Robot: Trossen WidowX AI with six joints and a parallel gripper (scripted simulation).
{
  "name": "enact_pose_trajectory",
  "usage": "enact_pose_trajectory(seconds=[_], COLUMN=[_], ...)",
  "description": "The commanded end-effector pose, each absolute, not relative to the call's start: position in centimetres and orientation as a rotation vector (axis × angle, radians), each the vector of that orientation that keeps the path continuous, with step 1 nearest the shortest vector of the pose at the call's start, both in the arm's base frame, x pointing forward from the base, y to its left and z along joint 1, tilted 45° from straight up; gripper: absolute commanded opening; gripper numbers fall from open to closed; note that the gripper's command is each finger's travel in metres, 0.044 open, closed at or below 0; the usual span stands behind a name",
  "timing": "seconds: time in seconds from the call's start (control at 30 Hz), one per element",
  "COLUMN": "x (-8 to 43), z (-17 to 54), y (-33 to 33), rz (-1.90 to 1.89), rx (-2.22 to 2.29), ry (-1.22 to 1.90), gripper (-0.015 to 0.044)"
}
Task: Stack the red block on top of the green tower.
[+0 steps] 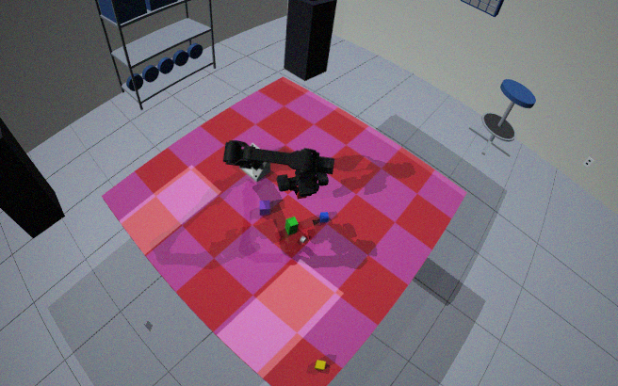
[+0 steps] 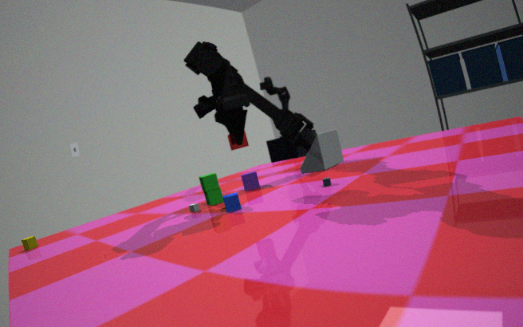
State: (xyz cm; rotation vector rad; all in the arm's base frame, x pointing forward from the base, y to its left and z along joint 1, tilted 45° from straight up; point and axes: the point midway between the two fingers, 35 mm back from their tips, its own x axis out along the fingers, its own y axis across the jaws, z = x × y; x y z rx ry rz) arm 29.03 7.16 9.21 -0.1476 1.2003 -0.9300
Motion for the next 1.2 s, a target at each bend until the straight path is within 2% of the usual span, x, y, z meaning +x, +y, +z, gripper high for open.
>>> enact_pose_trajectory(seconds=[0.0,0.37,1.17], x=[30.8,33.9,33.9], z=[11.2,15.6,12.6], y=[5.7,0.8,-2.3], rz=[-0.925,-0.941,-0.942], rx=[-0.143,-0.154,-0.154], ry=[1.189,1.177,1.176], gripper=[0.0,0.0,0.0])
